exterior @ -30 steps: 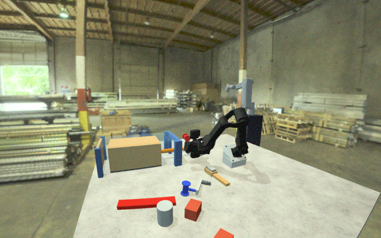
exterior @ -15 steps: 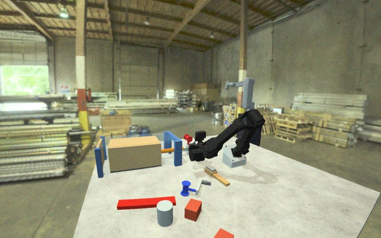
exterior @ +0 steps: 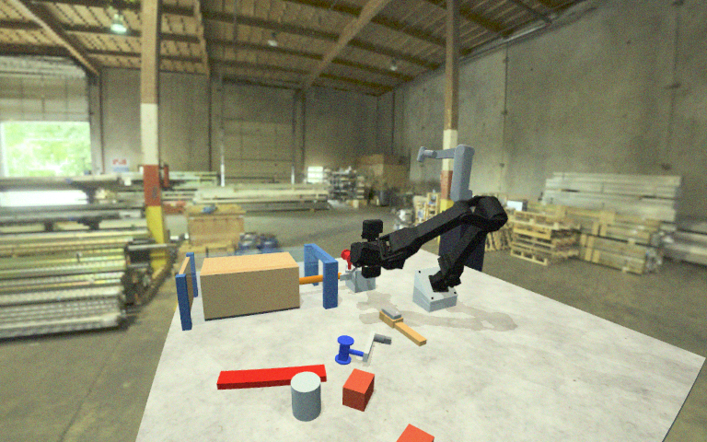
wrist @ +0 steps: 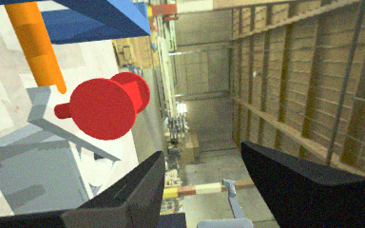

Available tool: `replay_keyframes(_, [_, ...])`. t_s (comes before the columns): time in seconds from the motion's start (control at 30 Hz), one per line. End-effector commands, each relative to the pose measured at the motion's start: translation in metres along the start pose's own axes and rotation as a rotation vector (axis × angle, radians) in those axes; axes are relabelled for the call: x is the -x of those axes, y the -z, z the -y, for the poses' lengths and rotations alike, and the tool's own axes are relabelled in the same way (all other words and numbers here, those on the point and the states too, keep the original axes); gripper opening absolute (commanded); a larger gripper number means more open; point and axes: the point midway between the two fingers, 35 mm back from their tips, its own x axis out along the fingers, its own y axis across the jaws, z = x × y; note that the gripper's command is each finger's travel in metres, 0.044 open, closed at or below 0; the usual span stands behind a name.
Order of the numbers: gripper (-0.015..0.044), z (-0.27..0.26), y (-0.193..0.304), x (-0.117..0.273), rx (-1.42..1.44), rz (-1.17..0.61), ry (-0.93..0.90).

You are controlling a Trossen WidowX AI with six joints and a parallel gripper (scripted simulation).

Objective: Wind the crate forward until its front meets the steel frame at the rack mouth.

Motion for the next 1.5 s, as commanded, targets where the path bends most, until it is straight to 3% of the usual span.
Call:
replay_keyframes(0.0, [0.0240,0.024,0.002,0.001,-0.001,0.006,0.004])
replay_keyframes(0.7, [0.0240,0.021,0.002,0.001,0.001,0.003,0.004])
replay_keyframes(0.8, [0.0319,0.020,-0.002,-0.009,-0.094,-0.042,-0.078])
replay_keyframes(0.97, [0.0440,0.018,-0.008,-0.040,-0.449,-0.254,-0.334])
replay_keyframes(1.23, [0.0440,0.020,-0.003,-0.077,-1.086,-0.780,-0.639])
replay_keyframes(1.47, [0.0440,0.037,0.007,-0.099,-1.631,-1.428,-0.762])
